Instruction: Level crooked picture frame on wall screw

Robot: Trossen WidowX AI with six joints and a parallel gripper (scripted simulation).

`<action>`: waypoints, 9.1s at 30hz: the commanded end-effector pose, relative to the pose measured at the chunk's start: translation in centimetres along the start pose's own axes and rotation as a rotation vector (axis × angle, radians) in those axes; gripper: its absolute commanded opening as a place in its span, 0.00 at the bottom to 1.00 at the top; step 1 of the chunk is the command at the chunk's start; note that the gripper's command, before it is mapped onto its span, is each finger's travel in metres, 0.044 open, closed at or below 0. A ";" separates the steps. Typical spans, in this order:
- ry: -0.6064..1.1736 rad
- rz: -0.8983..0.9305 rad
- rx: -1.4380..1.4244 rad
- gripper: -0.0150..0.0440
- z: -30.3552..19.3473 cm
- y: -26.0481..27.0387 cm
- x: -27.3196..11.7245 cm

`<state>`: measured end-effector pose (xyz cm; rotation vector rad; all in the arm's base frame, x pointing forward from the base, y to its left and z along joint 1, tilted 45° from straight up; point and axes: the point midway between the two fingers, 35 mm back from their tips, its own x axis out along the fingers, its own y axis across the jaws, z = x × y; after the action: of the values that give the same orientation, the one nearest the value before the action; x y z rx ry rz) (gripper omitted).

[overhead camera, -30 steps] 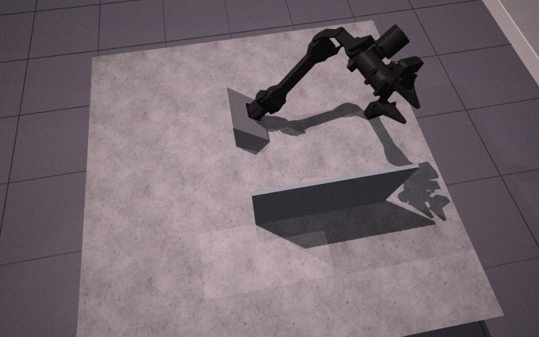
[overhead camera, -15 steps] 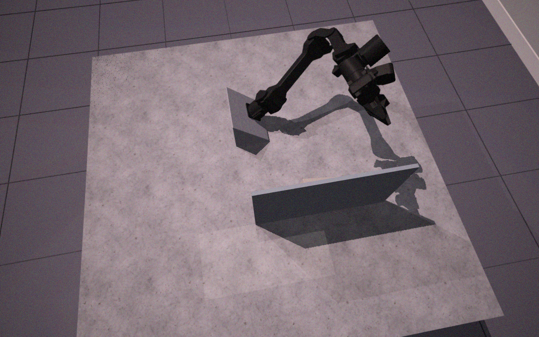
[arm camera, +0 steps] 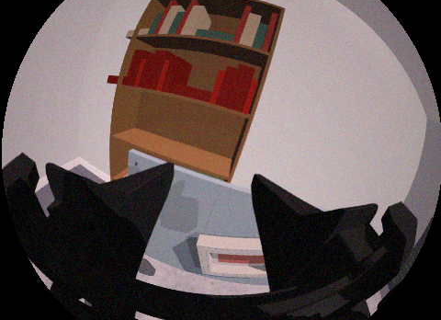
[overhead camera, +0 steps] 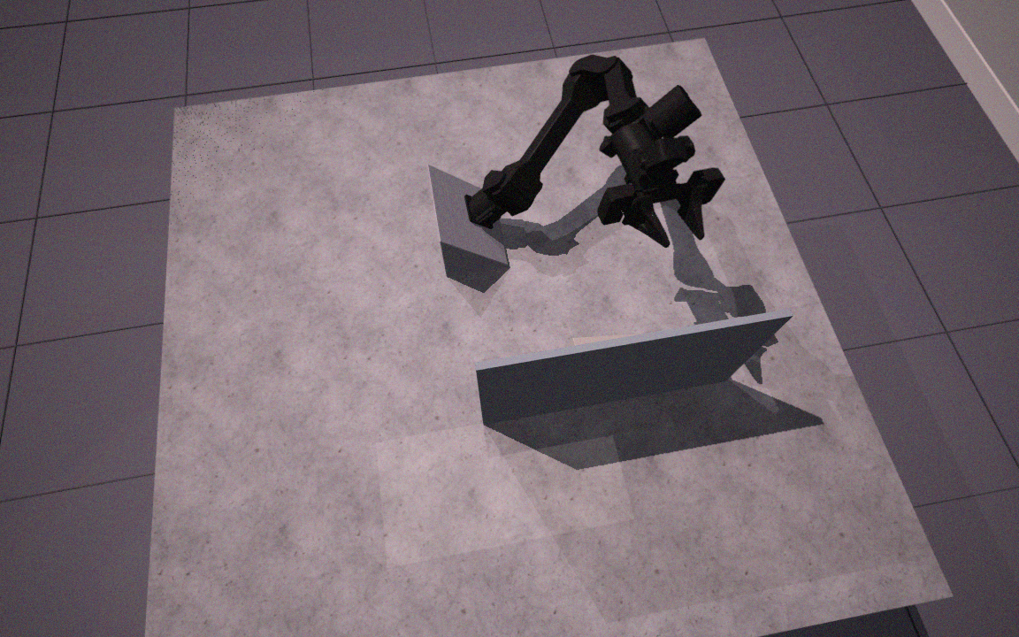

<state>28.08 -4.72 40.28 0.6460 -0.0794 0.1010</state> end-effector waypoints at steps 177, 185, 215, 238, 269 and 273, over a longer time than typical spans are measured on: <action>-0.080 -0.119 1.432 0.69 -16.3 -6.5 2.9; -0.080 -0.119 1.432 0.69 -16.3 -6.5 2.9; -0.081 -0.116 1.432 0.69 -16.4 -7.0 6.9; -0.081 -0.116 1.432 0.69 -16.4 -7.0 6.9; -0.081 -0.116 1.432 0.25 -16.4 -7.0 6.9; -0.081 -0.116 1.432 0.25 -16.4 -7.0 6.9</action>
<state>36.44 0.06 23.82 2.0789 -0.0393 -0.0007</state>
